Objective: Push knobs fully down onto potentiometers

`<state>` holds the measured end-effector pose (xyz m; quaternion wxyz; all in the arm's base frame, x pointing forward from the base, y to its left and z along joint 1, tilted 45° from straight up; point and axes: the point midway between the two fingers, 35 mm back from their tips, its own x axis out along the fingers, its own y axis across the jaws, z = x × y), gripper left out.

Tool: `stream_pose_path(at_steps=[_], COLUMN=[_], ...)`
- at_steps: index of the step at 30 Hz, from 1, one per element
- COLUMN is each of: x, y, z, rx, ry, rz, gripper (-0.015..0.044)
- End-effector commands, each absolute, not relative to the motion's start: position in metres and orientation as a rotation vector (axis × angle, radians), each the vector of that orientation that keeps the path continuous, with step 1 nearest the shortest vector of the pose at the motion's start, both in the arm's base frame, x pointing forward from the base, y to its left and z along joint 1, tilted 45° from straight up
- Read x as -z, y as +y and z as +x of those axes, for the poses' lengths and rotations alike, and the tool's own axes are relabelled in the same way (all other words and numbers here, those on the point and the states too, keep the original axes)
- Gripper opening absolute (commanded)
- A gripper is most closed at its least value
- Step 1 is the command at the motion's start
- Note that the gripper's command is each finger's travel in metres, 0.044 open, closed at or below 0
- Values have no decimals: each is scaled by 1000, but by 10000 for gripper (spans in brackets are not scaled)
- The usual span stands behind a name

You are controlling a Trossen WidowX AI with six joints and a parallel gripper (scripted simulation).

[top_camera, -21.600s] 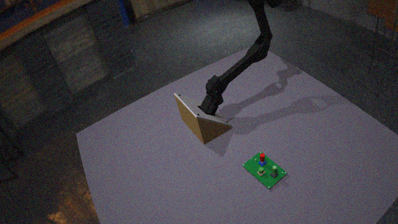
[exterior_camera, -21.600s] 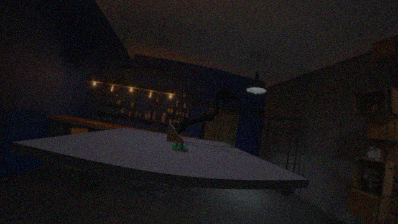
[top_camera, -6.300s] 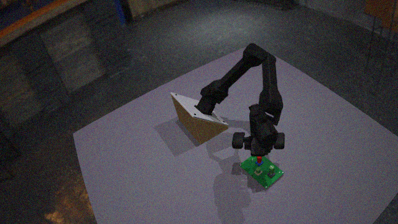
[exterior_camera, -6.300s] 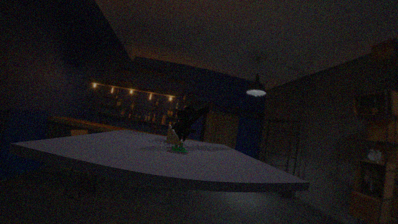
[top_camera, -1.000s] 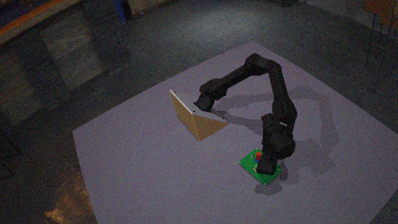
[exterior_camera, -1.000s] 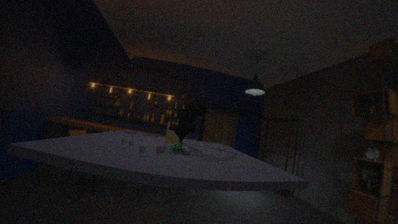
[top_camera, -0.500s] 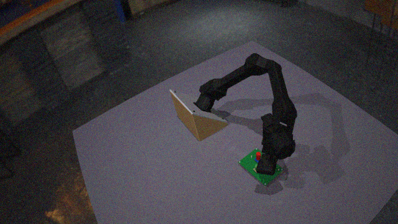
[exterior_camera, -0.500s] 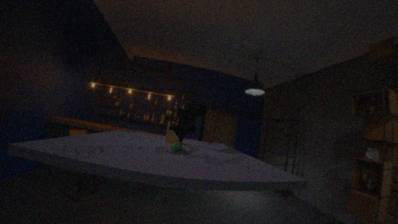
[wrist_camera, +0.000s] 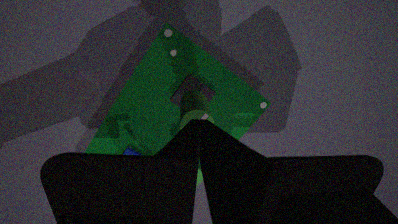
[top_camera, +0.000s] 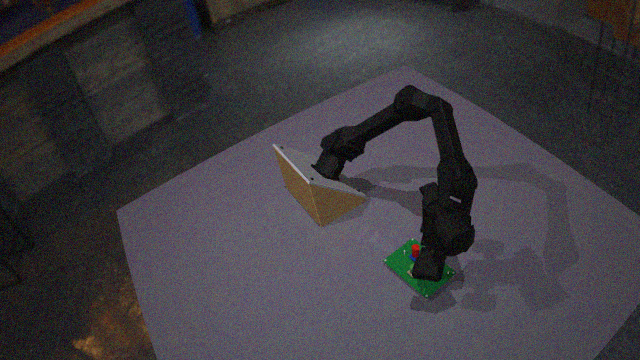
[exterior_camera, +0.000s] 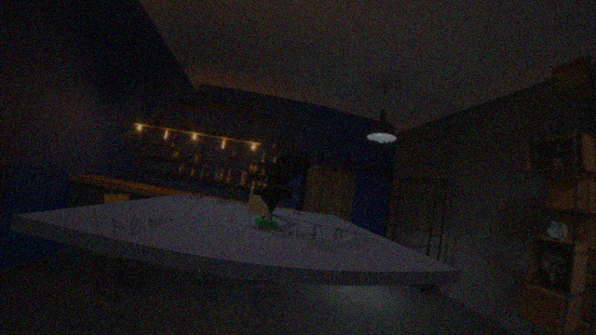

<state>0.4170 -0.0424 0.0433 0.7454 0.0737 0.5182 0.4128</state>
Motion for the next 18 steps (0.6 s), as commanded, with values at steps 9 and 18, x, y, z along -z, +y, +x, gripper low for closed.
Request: stream_pose_path(at_steps=[9, 18], x=[-40, -38], y=[-35, -33], z=[420, 420], rx=[-914, -915], ry=[1132, 1132], rz=[155, 155], gripper=[0, 0])
